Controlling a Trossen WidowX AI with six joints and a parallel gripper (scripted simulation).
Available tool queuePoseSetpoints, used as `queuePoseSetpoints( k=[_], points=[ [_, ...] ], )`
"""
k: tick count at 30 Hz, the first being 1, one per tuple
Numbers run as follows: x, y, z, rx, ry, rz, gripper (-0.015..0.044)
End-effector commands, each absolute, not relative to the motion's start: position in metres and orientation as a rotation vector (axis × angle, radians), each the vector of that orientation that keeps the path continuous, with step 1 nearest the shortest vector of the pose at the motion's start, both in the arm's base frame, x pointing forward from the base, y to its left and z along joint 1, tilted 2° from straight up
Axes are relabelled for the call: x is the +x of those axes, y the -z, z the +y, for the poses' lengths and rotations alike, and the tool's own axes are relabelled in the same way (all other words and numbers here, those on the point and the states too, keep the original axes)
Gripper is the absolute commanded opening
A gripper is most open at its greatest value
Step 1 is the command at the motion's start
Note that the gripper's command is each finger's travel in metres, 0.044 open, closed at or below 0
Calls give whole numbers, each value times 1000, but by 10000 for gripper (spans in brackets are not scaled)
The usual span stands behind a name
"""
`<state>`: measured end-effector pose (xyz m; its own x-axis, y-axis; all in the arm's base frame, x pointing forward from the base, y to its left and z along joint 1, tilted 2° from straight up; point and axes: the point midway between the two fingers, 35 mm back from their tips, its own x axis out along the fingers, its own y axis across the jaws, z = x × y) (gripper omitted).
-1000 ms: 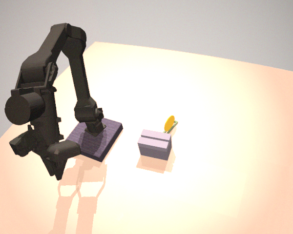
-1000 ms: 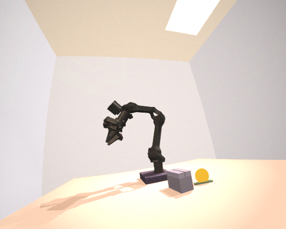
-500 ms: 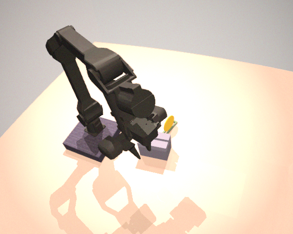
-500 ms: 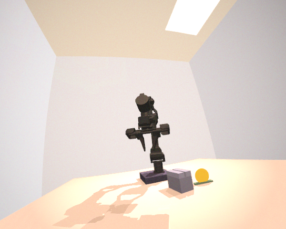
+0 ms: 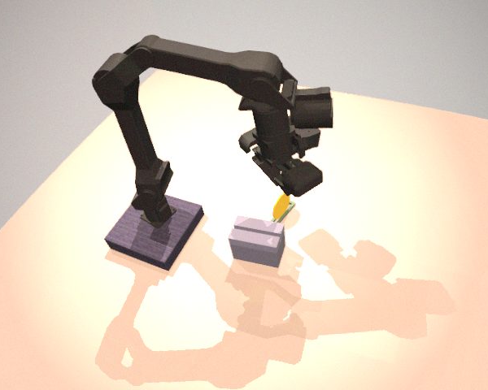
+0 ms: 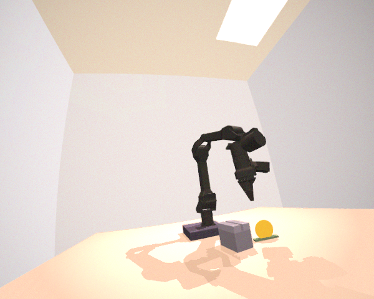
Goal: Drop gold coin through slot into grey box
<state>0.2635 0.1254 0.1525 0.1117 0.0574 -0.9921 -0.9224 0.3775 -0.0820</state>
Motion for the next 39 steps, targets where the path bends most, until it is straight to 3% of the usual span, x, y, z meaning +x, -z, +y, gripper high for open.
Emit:
queuePoseSetpoints(
  k=[1, 39],
  points=[
    [235, -144, 164, -1185, -1165, 1167, 161],
    [236, -79, 166, -1186, -1165, 1168, 161]
  ],
)
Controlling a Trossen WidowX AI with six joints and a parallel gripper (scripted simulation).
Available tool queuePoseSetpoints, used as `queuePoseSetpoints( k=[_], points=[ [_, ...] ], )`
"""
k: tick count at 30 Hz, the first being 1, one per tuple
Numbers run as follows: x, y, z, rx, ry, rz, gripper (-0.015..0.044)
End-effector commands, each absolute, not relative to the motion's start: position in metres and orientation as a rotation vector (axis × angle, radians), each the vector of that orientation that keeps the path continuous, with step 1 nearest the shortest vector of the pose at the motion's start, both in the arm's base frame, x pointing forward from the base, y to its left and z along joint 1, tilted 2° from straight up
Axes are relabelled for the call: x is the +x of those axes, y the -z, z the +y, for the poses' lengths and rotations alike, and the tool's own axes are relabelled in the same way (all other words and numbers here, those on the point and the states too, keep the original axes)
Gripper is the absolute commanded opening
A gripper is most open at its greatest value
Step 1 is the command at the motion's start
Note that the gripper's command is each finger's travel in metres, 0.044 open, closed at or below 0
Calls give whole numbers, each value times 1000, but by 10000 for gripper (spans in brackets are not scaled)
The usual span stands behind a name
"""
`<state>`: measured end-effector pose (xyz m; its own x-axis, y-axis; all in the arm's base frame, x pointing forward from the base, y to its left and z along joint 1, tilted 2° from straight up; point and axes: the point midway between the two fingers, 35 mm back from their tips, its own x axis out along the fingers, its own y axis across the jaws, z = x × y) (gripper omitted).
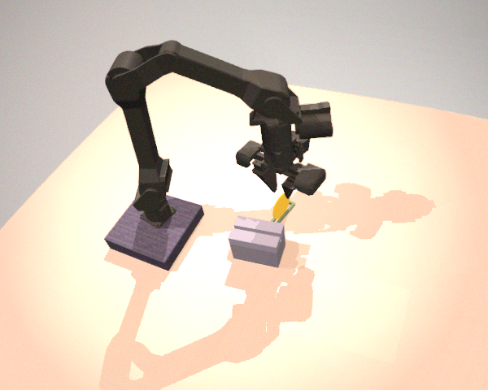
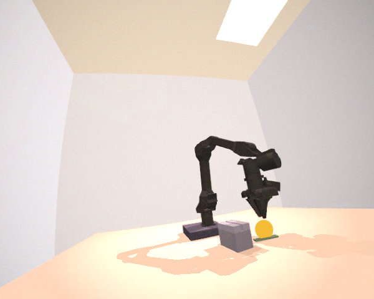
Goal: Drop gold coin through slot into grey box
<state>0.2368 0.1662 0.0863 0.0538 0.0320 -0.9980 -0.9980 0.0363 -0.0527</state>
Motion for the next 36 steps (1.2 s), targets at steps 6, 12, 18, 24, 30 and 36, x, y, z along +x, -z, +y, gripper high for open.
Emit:
queuePoseSetpoints(
  k=[6, 12, 18, 24, 30, 36],
  points=[
    [237, -69, 167, -1186, -1165, 1167, 161],
    [238, -59, 167, -1185, -1165, 1167, 161],
    [238, -49, 168, -1185, -1165, 1167, 161],
    [238, -39, 168, -1185, -1165, 1167, 161],
    [237, -30, 168, -1185, -1165, 1167, 161],
    [237, -24, 167, -1185, -1165, 1167, 134]
  ],
)
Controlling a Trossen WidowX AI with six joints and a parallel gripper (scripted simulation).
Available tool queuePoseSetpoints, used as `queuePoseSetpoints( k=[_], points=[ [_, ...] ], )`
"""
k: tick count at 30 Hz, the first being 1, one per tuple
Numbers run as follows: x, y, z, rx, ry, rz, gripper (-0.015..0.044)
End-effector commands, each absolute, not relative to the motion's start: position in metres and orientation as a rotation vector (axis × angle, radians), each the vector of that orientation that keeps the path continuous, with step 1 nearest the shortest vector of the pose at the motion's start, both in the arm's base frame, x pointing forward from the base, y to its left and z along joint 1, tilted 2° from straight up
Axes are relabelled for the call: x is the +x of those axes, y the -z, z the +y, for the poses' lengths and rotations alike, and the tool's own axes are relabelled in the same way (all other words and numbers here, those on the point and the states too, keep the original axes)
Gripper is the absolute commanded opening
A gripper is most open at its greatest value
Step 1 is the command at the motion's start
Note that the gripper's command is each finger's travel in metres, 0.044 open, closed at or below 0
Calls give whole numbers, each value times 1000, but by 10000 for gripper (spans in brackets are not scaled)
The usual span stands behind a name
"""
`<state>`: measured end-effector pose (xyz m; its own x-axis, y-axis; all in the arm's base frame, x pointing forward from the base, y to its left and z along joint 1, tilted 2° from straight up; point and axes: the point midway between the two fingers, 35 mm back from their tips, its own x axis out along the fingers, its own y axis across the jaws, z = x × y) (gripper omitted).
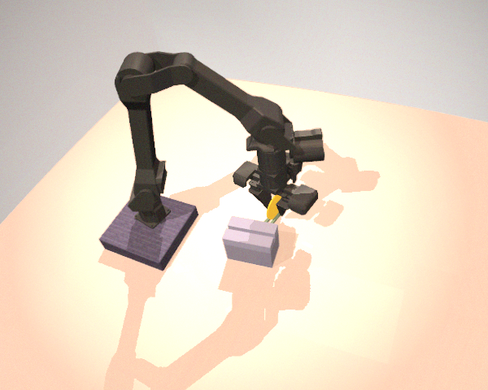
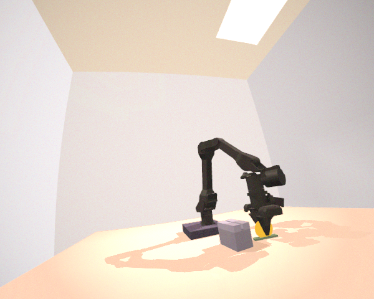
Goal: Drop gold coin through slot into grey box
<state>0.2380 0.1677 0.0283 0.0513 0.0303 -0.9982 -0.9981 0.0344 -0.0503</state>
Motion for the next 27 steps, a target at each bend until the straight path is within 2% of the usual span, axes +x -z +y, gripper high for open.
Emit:
queuePoseSetpoints(
  k=[1, 5, 27],
  points=[
    [237, -24, 167, -1185, -1165, 1167, 108],
    [237, -24, 167, -1185, -1165, 1167, 3],
    [239, -50, 169, -1185, -1165, 1167, 0]
  ],
)
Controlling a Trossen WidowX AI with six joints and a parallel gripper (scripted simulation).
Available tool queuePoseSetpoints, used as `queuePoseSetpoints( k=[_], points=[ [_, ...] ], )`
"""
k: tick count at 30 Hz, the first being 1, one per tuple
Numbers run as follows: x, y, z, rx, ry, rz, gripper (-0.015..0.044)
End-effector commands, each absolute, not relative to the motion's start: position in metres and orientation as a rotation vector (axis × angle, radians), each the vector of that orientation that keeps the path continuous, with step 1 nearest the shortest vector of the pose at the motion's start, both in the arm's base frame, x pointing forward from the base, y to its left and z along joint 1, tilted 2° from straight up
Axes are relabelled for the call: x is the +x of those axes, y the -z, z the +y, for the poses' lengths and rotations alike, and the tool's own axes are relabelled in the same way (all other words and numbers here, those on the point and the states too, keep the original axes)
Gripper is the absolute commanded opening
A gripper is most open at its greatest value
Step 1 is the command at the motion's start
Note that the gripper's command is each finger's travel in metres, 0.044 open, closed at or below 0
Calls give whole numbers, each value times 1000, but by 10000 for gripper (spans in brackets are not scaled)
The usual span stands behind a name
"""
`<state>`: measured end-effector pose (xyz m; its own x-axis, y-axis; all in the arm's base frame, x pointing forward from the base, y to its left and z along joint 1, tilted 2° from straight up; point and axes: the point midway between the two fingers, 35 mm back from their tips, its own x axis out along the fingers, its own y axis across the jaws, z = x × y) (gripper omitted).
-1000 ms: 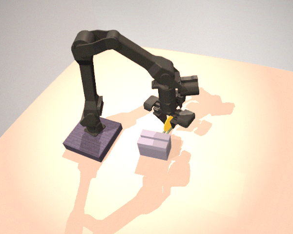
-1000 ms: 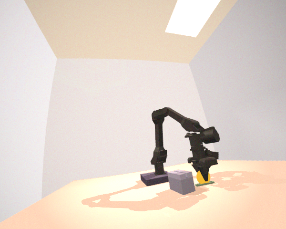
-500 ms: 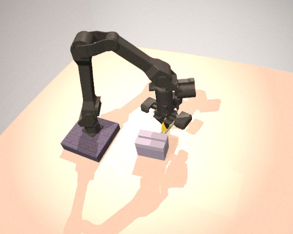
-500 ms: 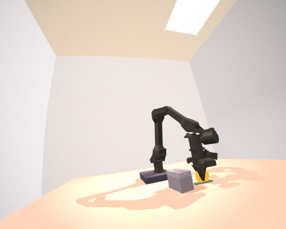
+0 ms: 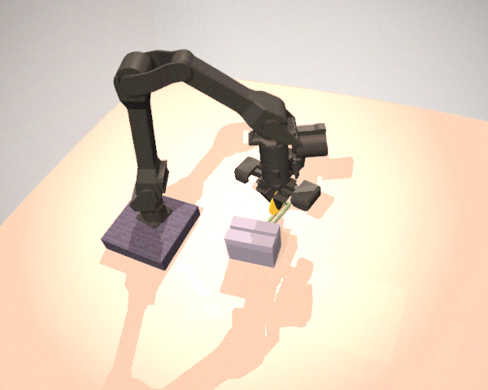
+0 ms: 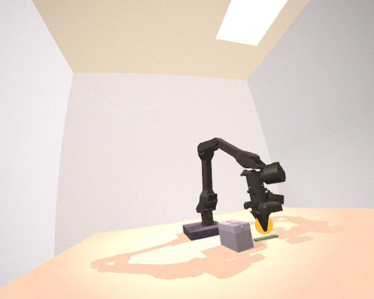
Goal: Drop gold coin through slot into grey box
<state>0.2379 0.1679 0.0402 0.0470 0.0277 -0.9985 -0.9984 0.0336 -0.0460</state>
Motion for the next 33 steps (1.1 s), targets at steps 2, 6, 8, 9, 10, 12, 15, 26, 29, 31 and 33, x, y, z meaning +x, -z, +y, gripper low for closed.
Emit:
queuePoseSetpoints(
  k=[2, 6, 8, 9, 10, 12, 15, 26, 29, 31, 33],
  points=[
    [239, -55, 169, -1185, -1165, 1167, 0],
    [239, -65, 169, -1185, -1165, 1167, 0],
    [238, -70, 169, -1185, -1165, 1167, 0],
    [238, -72, 169, -1185, -1165, 1167, 0],
    [238, -75, 169, -1185, -1165, 1167, 0],
    [238, -80, 168, -1185, -1165, 1167, 0],
    [237, -87, 168, -1184, -1164, 1167, 0],
    [233, -115, 165, -1185, -1165, 1167, 0],
    [233, -119, 165, -1185, -1165, 1167, 0],
    [232, -119, 165, -1168, -1149, 1177, 0],
    [232, -119, 164, -1120, -1105, 1205, 0]
  ],
)
